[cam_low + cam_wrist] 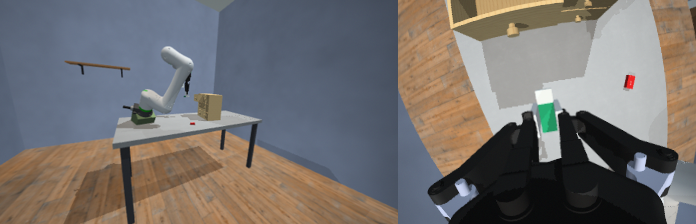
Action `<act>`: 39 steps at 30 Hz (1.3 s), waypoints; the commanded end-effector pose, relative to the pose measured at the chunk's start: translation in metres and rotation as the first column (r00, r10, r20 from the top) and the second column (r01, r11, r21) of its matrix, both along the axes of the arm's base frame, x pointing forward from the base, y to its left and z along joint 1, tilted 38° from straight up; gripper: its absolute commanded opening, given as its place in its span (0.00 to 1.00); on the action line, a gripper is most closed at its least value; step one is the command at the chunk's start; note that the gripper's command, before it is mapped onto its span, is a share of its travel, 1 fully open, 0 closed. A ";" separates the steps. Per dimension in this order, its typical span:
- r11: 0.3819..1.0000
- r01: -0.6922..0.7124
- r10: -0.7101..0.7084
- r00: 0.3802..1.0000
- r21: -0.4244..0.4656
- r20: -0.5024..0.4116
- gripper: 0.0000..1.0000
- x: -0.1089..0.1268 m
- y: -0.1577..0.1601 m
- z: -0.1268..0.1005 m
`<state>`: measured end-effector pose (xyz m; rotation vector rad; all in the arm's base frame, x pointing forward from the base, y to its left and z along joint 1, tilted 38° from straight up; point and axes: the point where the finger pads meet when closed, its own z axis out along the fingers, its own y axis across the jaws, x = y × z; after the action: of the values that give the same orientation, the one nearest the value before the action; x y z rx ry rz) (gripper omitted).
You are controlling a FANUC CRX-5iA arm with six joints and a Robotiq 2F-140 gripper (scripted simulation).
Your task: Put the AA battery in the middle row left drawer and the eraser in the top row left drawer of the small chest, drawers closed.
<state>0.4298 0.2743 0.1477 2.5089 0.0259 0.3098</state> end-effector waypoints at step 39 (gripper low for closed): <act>1.000 0.000 0.000 1.000 0.000 0.000 0.11 -0.016 0.042 0.058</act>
<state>0.4133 0.3161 0.2058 2.5082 0.0254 0.3089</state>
